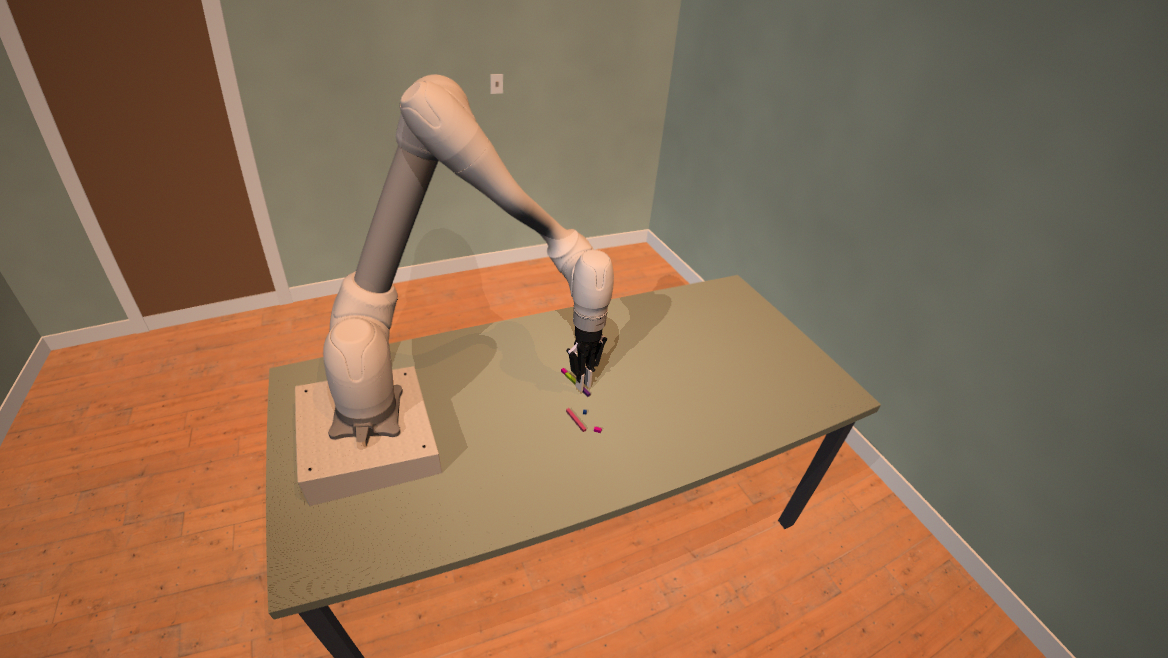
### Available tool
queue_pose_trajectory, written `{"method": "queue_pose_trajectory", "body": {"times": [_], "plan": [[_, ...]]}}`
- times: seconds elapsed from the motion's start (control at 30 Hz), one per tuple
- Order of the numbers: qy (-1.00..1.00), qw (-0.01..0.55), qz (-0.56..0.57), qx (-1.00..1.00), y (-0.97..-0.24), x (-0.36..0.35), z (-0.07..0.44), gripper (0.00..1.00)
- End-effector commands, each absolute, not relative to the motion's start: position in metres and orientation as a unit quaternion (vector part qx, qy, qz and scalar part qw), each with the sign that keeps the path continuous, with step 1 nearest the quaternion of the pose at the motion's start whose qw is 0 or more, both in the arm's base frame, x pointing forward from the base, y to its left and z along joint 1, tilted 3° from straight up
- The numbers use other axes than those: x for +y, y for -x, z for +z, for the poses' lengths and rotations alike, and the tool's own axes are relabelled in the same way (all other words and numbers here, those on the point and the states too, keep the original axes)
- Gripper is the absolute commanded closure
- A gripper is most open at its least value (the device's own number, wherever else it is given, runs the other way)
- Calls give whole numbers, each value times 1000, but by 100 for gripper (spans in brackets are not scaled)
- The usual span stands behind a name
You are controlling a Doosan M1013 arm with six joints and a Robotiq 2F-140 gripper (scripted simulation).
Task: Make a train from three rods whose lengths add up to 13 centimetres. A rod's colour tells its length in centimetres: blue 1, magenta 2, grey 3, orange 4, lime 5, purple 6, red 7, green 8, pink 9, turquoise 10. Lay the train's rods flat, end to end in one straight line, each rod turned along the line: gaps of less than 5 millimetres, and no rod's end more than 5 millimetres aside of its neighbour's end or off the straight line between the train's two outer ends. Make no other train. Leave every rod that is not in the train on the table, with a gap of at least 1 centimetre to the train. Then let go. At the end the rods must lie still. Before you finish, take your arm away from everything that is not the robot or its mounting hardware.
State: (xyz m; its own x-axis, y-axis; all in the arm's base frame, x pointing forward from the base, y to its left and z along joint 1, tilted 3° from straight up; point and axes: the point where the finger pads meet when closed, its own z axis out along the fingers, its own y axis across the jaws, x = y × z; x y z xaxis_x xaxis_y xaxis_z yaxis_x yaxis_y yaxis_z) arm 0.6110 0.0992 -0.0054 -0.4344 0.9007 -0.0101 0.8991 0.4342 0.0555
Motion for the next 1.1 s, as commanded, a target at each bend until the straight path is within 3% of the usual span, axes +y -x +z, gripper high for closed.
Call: {"method": "queue_pose_trajectory", "body": {"times": [0.0,0.4,0.7,0.73,1.07], "plan": [[-531,19,21,847,-610,99,3,85],[-531,19,21,847,-607,98,63,85],[-531,19,21,847,-607,98,71,85],[-531,19,21,847,-607,98,71,0],[-531,19,21,847,-607,98,71,0]]}}
